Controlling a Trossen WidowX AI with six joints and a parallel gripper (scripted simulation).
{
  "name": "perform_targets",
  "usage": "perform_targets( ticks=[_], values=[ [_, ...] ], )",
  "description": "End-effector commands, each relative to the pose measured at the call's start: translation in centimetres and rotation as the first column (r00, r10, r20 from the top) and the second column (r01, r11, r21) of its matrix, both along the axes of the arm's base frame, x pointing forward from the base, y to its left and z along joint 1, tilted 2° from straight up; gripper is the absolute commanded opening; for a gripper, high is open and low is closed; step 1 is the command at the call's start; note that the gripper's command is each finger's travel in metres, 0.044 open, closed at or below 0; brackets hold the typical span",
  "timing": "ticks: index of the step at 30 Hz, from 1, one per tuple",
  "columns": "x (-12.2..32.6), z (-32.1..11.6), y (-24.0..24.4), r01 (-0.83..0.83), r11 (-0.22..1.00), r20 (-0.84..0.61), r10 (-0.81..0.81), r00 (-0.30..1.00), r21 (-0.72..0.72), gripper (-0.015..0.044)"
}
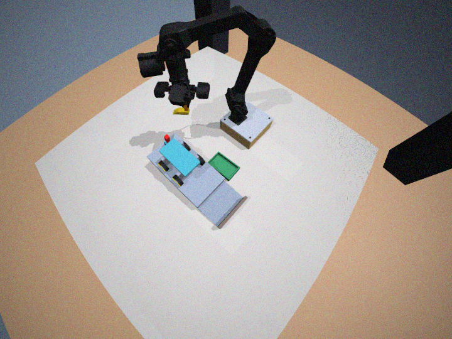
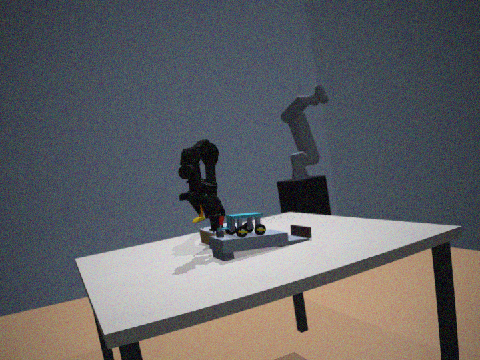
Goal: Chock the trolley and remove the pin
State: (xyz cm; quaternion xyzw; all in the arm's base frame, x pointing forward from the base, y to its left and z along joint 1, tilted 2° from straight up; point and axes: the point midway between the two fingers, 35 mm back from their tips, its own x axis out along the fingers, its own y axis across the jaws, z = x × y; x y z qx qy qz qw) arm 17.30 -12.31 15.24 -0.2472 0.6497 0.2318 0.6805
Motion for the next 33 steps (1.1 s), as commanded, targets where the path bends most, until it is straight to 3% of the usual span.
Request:
perform_targets(
  ticks=[1,16,33],
  values=[
    [0.0,0.0,0.0,0.132,0.991,-0.004,-0.132,0.991,0.009,0.0],
    [0.0,0.0,0.0,0.598,0.801,-0.014,-0.598,0.801,0.03,0.0],
    [0.9,-0.2,2.8,0.616,0.787,-0.015,-0.616,0.788,0.033,0.0]
  ],
)
